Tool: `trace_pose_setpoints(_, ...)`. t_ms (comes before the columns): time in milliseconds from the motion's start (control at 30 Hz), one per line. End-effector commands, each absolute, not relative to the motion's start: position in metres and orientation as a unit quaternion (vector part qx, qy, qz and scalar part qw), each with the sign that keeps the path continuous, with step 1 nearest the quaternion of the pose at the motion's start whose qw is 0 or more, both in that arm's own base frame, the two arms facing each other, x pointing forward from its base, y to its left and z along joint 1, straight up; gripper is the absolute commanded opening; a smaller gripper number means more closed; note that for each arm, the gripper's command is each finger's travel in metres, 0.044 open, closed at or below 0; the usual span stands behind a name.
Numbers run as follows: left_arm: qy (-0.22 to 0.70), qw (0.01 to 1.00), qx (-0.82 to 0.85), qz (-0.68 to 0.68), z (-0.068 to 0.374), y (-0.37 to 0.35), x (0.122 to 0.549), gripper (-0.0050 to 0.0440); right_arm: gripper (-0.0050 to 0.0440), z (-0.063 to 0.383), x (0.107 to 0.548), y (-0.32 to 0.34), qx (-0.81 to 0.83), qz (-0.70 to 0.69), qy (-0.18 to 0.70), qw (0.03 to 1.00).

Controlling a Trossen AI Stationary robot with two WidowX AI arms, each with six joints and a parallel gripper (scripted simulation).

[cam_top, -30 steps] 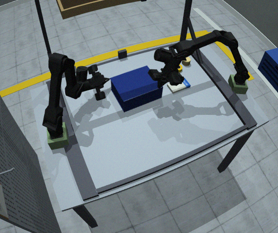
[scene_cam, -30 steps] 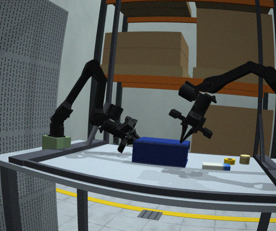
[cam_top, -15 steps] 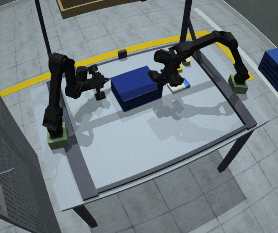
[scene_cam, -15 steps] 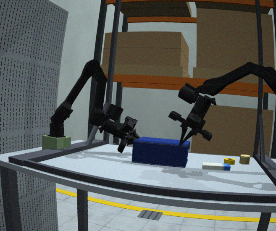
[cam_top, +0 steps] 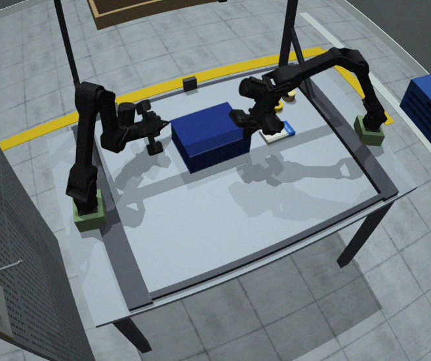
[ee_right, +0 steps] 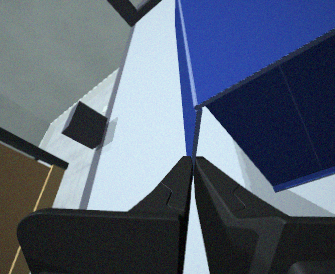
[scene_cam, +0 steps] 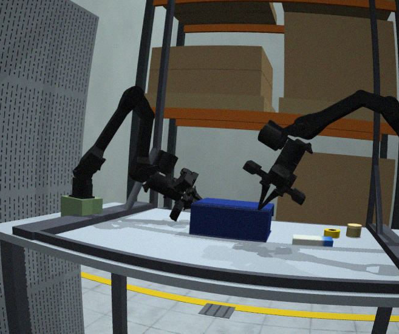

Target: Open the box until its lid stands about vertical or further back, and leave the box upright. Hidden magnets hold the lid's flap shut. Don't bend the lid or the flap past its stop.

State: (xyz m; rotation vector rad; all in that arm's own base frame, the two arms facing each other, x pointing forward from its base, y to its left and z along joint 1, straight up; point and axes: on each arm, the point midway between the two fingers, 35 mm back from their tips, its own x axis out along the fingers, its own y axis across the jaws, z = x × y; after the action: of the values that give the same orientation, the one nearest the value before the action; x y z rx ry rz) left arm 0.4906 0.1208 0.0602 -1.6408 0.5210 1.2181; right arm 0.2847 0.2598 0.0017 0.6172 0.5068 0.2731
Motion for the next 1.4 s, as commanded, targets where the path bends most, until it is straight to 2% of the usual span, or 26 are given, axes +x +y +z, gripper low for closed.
trace_pose_setpoints(0,0.225,0.489,-0.672,0.509,0.048,0.119,0.488,-0.005,0.0006,0.017,0.288,0.266,0.314,0.138,0.232,0.91)
trace_pose_setpoints(100,0.225,0.489,-0.672,0.509,0.048,0.119,0.488,-0.005,0.0006,0.017,0.286,0.265,0.311,0.137,0.234,0.911)
trace_pose_setpoints(133,0.215,0.494,-0.677,0.501,0.061,0.12,0.492,-0.005,0.0006,0.017,0.286,0.265,0.311,0.137,0.234,0.911)
trace_pose_setpoints(1367,0.215,0.494,-0.677,0.501,0.061,0.12,0.492,-0.005,0.0006,0.047,0.286,0.268,0.313,0.14,0.233,0.91)
